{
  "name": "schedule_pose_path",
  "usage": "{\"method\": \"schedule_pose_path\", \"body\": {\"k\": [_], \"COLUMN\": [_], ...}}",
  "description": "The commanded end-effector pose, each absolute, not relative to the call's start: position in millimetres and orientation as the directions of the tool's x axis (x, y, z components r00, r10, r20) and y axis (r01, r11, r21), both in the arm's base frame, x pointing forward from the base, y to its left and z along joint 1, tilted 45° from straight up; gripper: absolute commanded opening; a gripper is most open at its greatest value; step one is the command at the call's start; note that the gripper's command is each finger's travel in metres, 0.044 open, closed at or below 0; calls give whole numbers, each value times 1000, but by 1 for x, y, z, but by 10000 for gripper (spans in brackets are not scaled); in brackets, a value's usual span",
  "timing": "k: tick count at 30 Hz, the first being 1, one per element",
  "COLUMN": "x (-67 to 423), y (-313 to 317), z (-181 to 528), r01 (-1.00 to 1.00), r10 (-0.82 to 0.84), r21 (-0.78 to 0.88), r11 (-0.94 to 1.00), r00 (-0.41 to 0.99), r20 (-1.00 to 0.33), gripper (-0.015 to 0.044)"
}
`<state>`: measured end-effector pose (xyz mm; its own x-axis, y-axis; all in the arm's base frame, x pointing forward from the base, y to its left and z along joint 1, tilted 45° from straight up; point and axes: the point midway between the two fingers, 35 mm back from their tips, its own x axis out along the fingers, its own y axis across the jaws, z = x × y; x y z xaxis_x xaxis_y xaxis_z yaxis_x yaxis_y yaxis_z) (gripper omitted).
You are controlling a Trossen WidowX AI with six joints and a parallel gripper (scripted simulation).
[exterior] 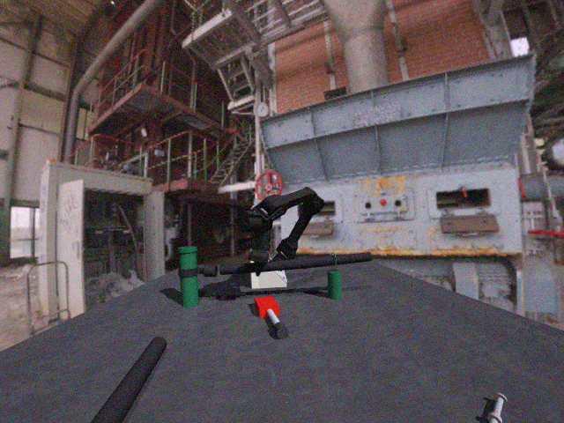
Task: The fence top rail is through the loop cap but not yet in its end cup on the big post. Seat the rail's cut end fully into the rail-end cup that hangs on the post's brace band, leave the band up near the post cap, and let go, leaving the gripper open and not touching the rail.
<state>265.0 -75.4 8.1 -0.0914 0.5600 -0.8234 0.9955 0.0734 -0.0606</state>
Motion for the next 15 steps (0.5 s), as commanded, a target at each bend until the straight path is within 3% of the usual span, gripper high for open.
{"method": "schedule_pose_path", "body": {"k": [1,15], "x": [263,265], "y": [-77,-82], "z": [8,5], "r01": [996,996], "r10": [559,559], "r21": [-63,-63], "r11": [60,62], "r00": [-85,-87], "r20": [-825,-824], "gripper": [0,0]}}
